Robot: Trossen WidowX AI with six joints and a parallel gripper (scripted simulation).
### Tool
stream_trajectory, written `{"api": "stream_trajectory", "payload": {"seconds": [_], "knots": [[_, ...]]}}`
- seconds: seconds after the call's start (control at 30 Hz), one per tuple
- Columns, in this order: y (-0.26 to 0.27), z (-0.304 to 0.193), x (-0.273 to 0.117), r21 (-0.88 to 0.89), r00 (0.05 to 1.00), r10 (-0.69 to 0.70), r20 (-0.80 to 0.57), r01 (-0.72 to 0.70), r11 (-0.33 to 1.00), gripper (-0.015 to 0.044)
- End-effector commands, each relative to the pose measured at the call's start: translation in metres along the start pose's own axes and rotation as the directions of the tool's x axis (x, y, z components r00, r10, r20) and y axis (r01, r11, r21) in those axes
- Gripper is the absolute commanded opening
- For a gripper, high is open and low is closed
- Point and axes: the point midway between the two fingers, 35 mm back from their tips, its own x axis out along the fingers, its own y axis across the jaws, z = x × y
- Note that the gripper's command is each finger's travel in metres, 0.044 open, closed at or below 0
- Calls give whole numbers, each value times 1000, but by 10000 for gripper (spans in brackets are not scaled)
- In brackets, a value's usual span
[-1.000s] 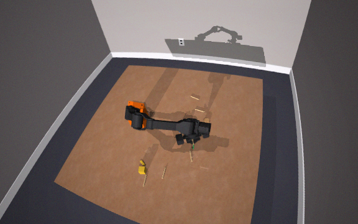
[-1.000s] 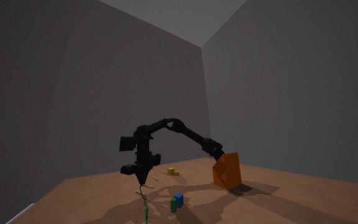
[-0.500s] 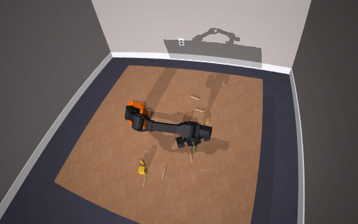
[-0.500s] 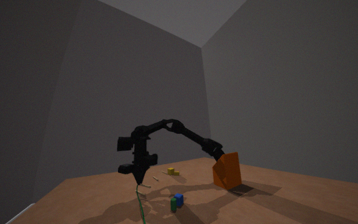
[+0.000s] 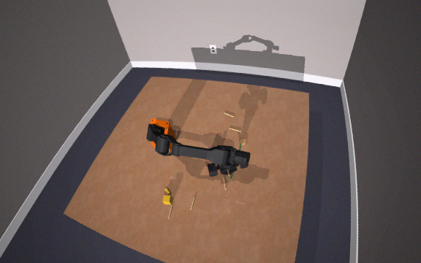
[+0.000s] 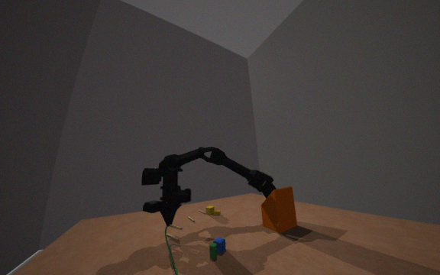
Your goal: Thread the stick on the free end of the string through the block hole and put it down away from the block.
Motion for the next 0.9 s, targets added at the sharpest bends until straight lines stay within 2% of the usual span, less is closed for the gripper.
{"api": "stream_trajectory", "payload": {"seconds": [0.0, 0.87], "knots": [[2, -2, 1, -4, 1000, 1, -3, -1, 1000, 0], [21, 8, 23, -5, 1000, 2, -2, -2, 1000, 0]]}}
